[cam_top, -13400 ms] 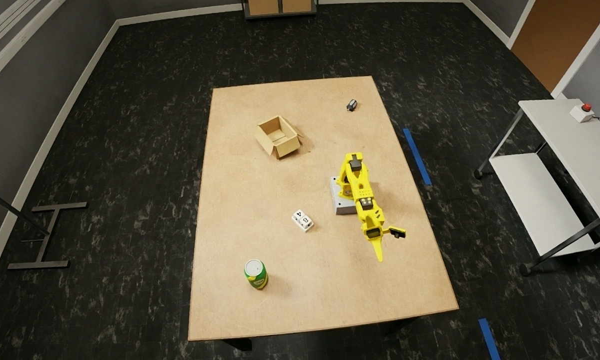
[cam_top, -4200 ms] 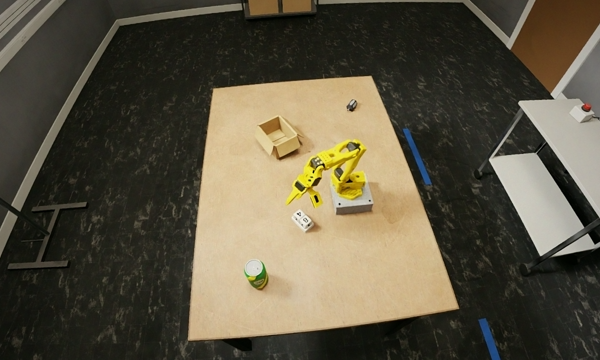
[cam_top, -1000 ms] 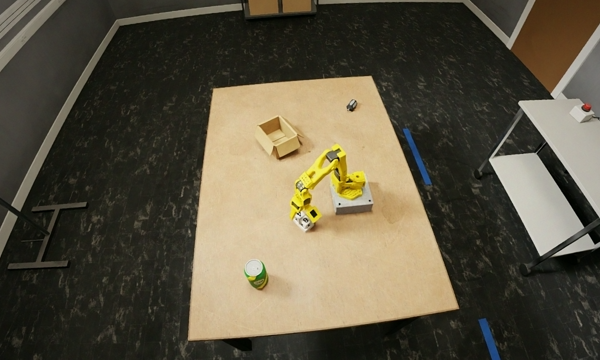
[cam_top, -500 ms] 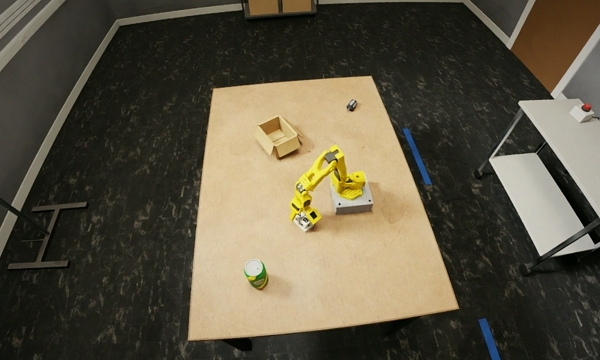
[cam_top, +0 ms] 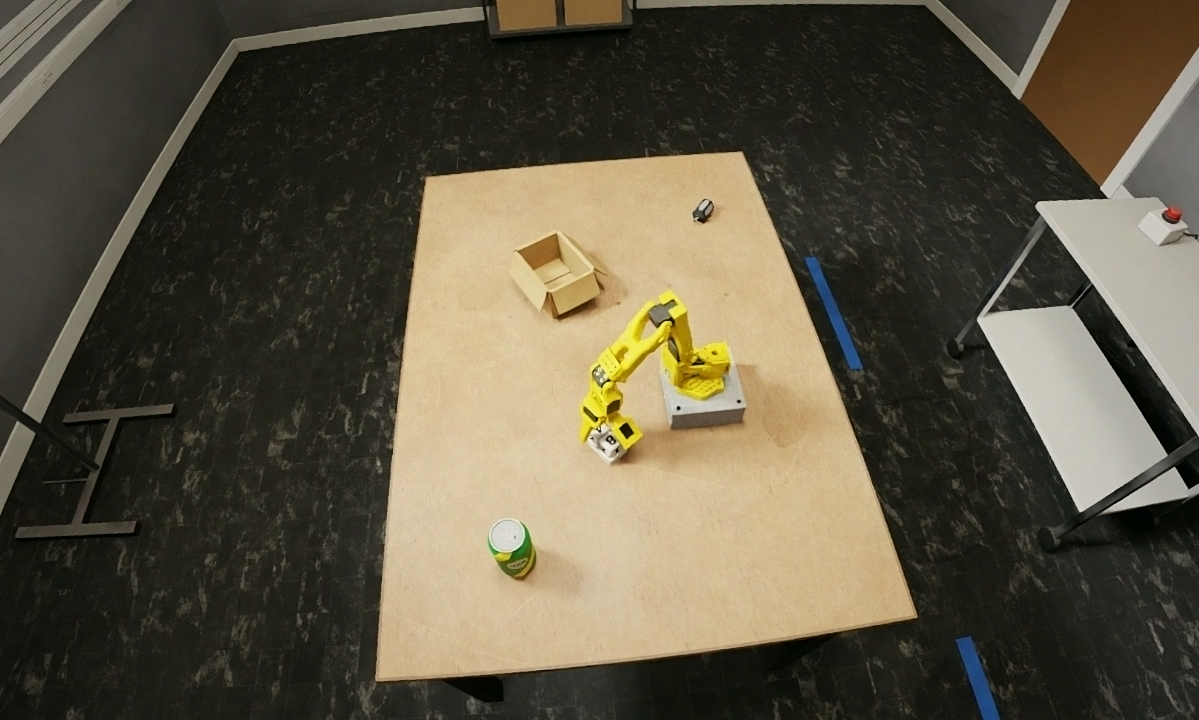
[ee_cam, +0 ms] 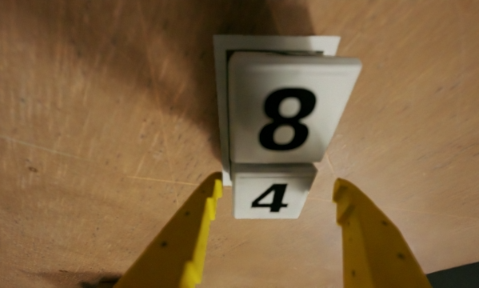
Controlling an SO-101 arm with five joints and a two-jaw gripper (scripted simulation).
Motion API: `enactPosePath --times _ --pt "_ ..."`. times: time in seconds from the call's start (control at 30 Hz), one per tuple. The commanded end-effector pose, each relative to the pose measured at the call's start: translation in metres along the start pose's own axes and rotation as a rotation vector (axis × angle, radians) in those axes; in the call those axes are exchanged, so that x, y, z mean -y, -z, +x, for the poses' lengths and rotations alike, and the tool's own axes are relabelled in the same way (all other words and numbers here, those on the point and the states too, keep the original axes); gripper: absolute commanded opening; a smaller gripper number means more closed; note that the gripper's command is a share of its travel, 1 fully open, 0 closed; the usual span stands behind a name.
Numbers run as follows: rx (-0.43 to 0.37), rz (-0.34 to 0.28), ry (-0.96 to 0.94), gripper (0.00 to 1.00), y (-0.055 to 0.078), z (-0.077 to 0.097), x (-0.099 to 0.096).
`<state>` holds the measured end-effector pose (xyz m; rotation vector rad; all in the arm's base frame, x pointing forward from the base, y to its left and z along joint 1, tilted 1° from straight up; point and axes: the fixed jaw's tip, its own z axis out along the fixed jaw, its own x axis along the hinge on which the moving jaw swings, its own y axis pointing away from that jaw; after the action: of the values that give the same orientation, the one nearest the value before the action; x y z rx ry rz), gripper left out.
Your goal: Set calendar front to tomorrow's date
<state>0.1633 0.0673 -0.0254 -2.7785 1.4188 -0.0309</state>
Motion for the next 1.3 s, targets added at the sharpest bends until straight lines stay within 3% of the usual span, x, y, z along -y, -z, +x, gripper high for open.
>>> enactPosePath --times 0.0,1.27 --pt "0.006 -0.023 -0.016 0.33 -0.0037 0.0000 -0.0043" --pt "0.006 -0.023 -0.016 0.21 -0.0040 0.0000 0.0045"
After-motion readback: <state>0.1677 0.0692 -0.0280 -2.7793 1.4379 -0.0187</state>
